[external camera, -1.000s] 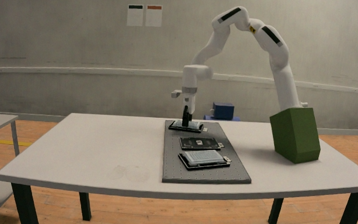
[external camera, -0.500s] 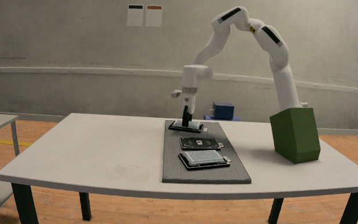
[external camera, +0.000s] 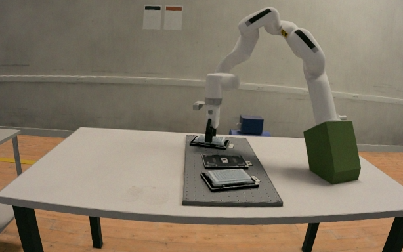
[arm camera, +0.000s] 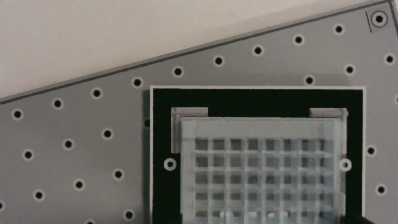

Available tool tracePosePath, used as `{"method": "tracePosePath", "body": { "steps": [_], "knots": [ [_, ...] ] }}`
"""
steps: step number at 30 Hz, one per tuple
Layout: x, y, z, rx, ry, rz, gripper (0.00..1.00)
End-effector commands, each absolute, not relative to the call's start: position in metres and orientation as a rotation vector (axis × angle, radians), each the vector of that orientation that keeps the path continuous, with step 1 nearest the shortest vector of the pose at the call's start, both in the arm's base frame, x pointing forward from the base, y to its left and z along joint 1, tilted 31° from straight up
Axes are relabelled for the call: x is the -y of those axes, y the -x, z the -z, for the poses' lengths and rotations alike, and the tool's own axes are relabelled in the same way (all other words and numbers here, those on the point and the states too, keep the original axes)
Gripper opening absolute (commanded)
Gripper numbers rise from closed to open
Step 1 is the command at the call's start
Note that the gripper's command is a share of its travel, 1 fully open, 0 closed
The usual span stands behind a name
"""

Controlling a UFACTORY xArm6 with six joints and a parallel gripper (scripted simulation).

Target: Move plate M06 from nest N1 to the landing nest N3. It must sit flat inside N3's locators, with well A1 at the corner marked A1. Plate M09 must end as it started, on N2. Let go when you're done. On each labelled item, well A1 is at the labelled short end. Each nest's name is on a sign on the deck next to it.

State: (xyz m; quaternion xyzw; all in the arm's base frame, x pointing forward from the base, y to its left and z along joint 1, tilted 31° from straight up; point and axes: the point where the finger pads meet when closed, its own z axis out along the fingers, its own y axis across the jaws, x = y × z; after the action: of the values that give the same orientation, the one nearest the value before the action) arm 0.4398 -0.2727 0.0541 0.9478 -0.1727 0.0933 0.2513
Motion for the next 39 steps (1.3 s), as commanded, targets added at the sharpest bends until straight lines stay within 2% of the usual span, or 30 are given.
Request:
{"method": "tracePosePath", "body": {
  "steps": [1, 39],
  "knots": [
    [0.272, -0.441, -0.055, 0.469, -2.579, -0.259, 0.00],
    [0.264, -0.440, -0.070, 0.469, -2.579, -0.259, 0.00]
  ]
}}
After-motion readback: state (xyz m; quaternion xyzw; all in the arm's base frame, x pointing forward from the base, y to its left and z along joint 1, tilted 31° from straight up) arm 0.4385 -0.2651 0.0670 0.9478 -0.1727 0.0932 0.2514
